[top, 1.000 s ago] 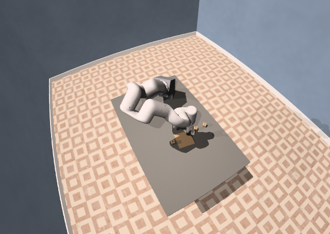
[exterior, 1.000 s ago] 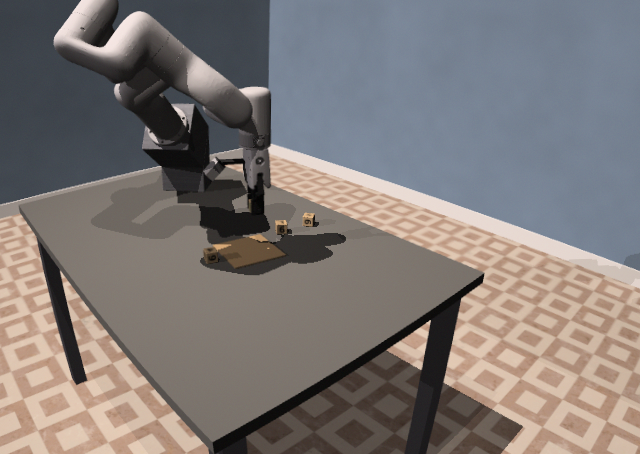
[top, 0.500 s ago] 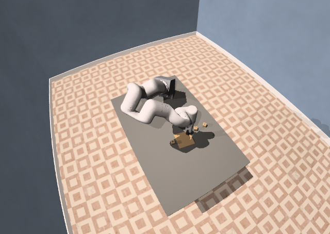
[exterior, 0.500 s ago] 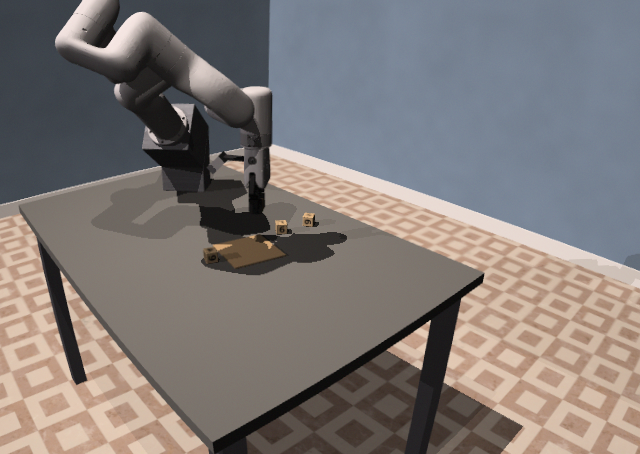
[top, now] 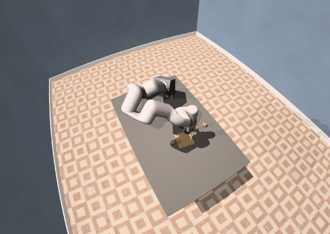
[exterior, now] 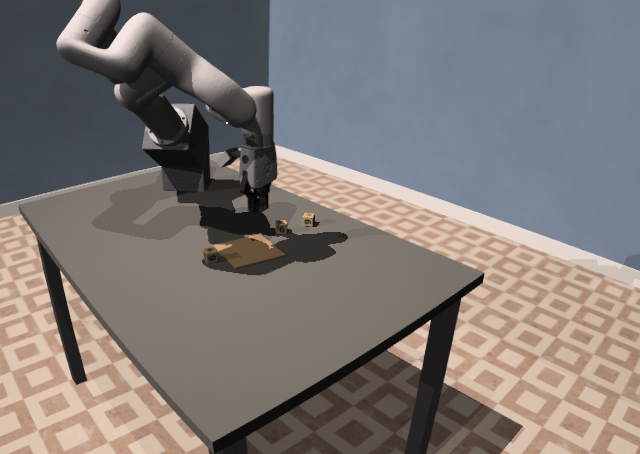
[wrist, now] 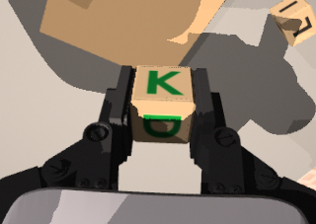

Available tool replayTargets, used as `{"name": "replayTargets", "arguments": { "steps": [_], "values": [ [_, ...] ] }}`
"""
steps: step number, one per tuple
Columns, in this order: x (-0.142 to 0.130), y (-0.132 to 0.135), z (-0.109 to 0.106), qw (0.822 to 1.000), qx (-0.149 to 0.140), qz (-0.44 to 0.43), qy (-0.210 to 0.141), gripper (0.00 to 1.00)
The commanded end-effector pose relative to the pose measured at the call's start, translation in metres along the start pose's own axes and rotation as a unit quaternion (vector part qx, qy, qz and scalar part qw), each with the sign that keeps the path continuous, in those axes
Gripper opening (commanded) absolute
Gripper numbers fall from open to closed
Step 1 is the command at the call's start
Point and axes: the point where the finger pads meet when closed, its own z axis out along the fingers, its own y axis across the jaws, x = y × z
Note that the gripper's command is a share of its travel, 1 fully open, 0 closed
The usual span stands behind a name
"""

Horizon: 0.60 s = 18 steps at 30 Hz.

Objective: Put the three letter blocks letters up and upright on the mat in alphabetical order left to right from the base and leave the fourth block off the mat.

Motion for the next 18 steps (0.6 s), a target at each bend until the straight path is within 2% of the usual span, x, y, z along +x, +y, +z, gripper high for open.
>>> {"name": "replayTargets", "arguments": {
  "steps": [1, 11, 13, 14, 18],
  "values": [
    [-0.0012, 0.002, -0.0011, 0.998, 0.003, 0.069, -0.005, 0.27],
    [-0.0014, 0.0054, -0.0012, 0.975, 0.003, 0.22, -0.006, 0.27],
    [-0.0014, 0.0054, -0.0012, 0.975, 0.003, 0.22, -0.006, 0.27],
    [-0.0014, 0.0062, -0.0012, 0.967, 0.003, 0.255, -0.006, 0.27],
    [-0.0014, 0.0075, -0.0012, 0.95, 0.002, 0.311, -0.006, 0.27]
  ]
}}
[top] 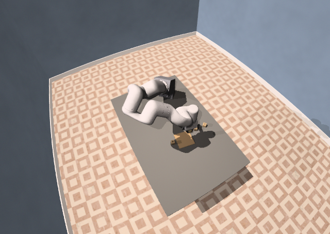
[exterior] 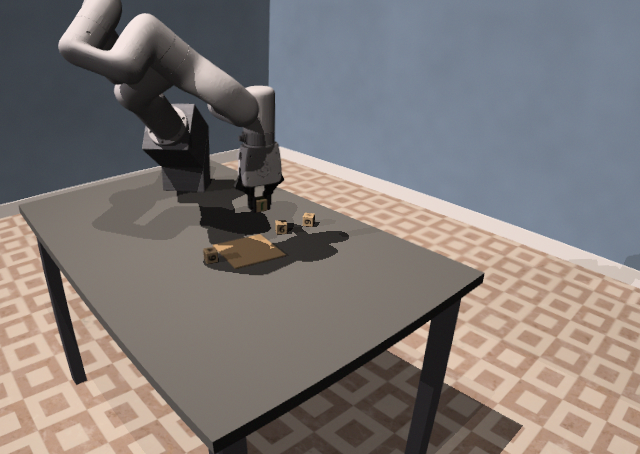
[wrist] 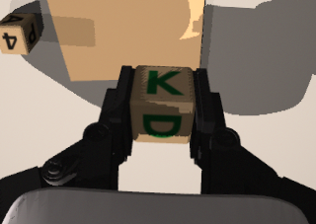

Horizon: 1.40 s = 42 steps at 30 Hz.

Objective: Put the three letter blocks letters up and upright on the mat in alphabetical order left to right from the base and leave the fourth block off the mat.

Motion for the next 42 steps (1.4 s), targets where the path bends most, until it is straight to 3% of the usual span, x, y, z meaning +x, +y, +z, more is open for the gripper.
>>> {"name": "replayTargets", "arguments": {
  "steps": [1, 12, 27, 29, 33, 42],
  "values": [
    [0.0, 0.002, -0.001, 0.998, 0.0, 0.069, -0.006, 0.27],
    [0.001, 0.005, -0.001, 0.979, 0.0, 0.205, -0.007, 0.27],
    [0.004, 0.01, -0.001, 0.899, -0.001, 0.437, -0.007, 0.27],
    [0.004, 0.01, -0.001, 0.899, -0.001, 0.437, -0.007, 0.27],
    [0.005, 0.011, -0.001, 0.864, -0.002, 0.504, -0.008, 0.27],
    [0.006, 0.013, -0.001, 0.803, -0.003, 0.596, -0.008, 0.27]
  ]
}}
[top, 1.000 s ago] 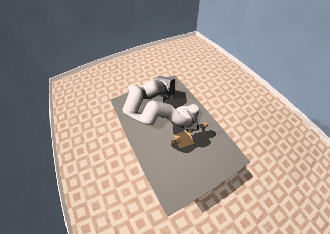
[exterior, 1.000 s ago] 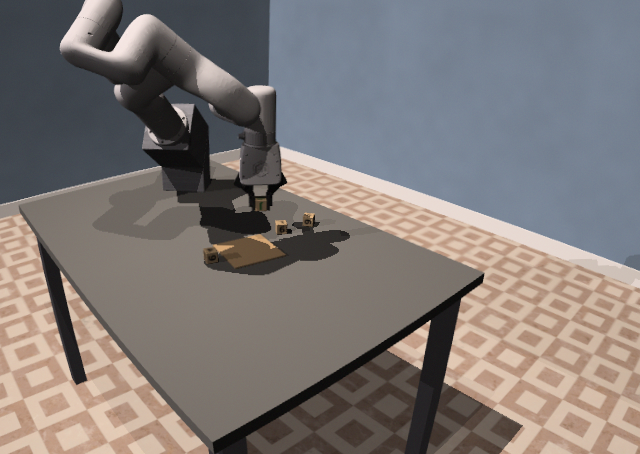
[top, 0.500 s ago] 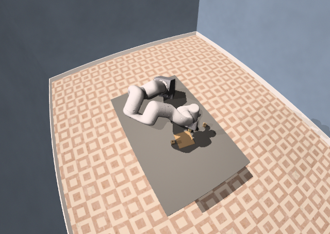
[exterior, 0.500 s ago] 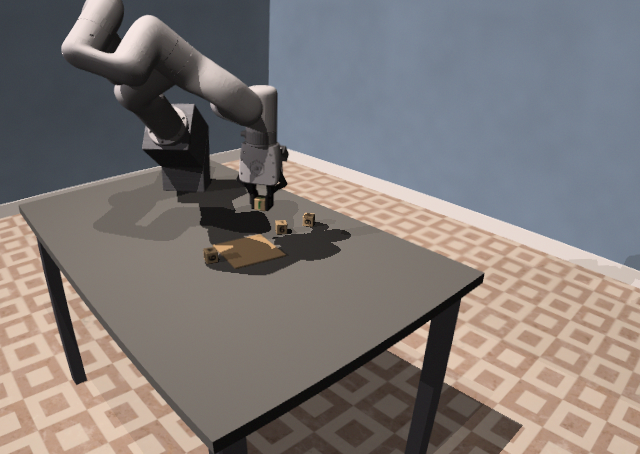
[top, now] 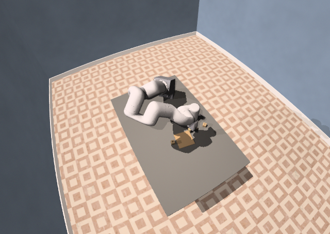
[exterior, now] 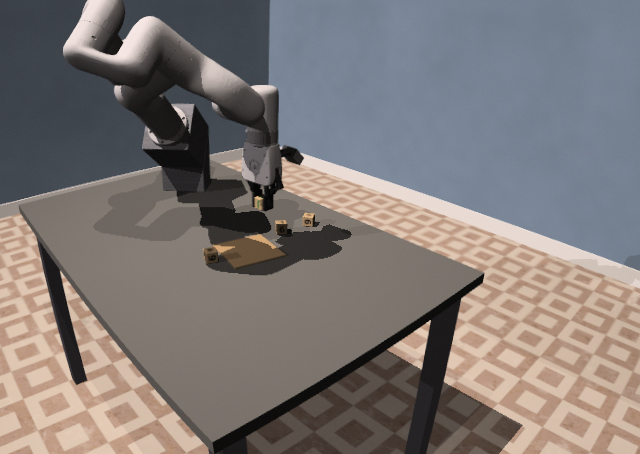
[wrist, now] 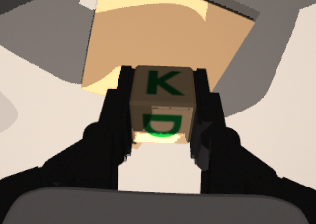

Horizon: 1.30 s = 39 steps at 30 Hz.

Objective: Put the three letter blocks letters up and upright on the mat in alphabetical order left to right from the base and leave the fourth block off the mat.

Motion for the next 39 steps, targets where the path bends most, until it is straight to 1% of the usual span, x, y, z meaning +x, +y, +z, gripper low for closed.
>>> {"name": "replayTargets", "arguments": {
  "steps": [1, 11, 29, 39],
  "values": [
    [0.002, 0.001, -0.001, 0.999, -0.005, 0.044, -0.002, 0.27],
    [0.002, 0.001, -0.001, 0.997, -0.005, 0.075, -0.002, 0.27],
    [0.002, 0.001, -0.001, 0.997, -0.005, 0.078, -0.002, 0.27],
    [0.002, 0.001, 0.012, 0.997, -0.005, 0.078, -0.004, 0.27]
  ]
}}
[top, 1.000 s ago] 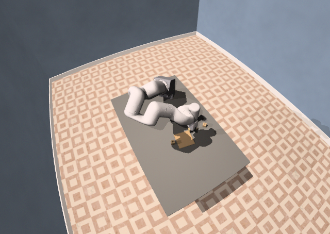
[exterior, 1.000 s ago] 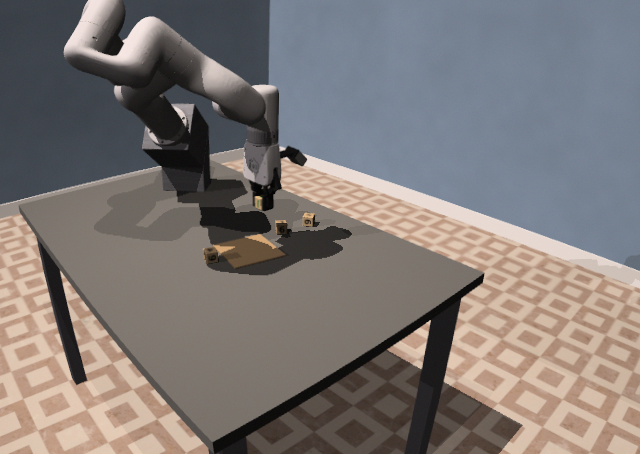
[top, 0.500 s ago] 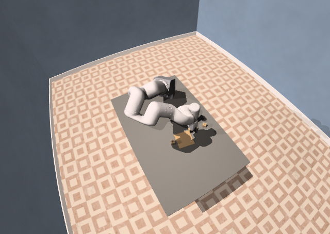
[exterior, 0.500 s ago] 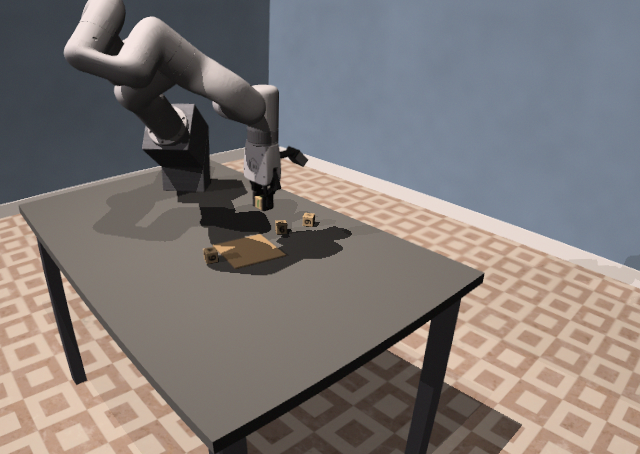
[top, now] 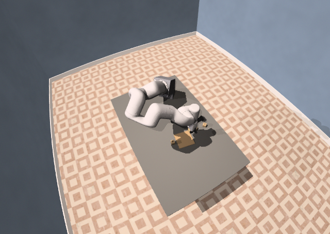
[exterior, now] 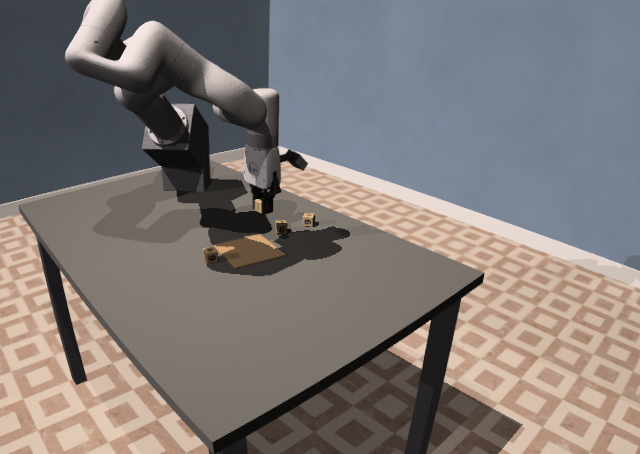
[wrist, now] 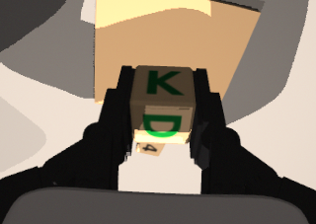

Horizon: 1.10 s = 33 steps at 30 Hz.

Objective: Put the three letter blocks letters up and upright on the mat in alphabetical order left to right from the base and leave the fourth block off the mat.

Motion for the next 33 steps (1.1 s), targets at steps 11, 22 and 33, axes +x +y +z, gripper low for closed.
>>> {"name": "replayTargets", "arguments": {
  "steps": [11, 22, 33],
  "values": [
    [0.001, 0.001, 0.052, 1.0, -0.002, 0.0, 0.001, 0.27],
    [0.0, 0.001, 0.084, 1.0, -0.002, 0.0, 0.001, 0.27],
    [0.0, 0.001, 0.088, 1.0, -0.002, 0.0, 0.001, 0.27]
  ]
}}
